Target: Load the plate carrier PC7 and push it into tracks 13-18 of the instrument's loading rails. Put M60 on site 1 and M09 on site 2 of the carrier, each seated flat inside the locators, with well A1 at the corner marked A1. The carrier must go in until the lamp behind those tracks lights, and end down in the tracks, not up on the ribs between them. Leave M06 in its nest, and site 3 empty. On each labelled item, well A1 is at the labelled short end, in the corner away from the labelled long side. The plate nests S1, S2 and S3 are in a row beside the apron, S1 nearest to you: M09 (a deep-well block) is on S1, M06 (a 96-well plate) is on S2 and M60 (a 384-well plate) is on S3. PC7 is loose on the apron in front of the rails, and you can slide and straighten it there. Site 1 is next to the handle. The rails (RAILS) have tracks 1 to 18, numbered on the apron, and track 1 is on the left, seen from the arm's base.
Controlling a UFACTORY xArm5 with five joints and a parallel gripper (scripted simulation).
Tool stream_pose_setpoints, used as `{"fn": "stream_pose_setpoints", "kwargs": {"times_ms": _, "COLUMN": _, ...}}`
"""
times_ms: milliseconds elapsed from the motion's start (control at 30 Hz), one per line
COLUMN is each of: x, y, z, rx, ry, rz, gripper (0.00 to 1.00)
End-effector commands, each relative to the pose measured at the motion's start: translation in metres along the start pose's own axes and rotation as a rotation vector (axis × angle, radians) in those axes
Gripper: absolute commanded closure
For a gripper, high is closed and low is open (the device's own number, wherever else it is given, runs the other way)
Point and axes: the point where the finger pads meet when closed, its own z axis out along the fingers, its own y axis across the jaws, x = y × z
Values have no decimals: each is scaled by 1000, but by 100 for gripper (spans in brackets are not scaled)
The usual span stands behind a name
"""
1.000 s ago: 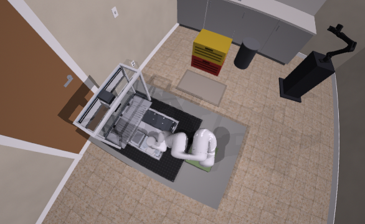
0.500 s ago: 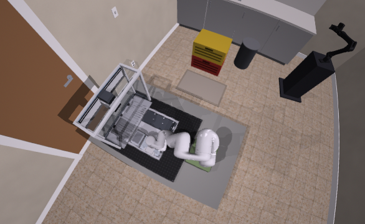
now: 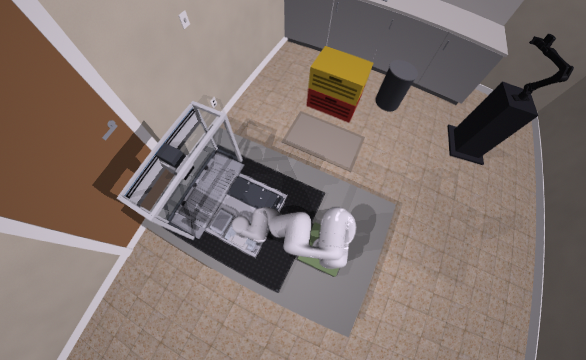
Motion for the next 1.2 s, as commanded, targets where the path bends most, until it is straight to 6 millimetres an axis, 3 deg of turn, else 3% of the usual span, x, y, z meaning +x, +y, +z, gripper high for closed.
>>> {"fn": "stream_pose_setpoints", "kwargs": {"times_ms": 0, "x": -1, "y": -1, "z": -2, "rx": 3, "ry": 3, "rz": 1, "gripper": 100}}
{"fn": "stream_pose_setpoints", "kwargs": {"times_ms": 1167, "x": -1, "y": 0, "z": -54, "rx": 3, "ry": 3, "rz": 1, "gripper": 100}}
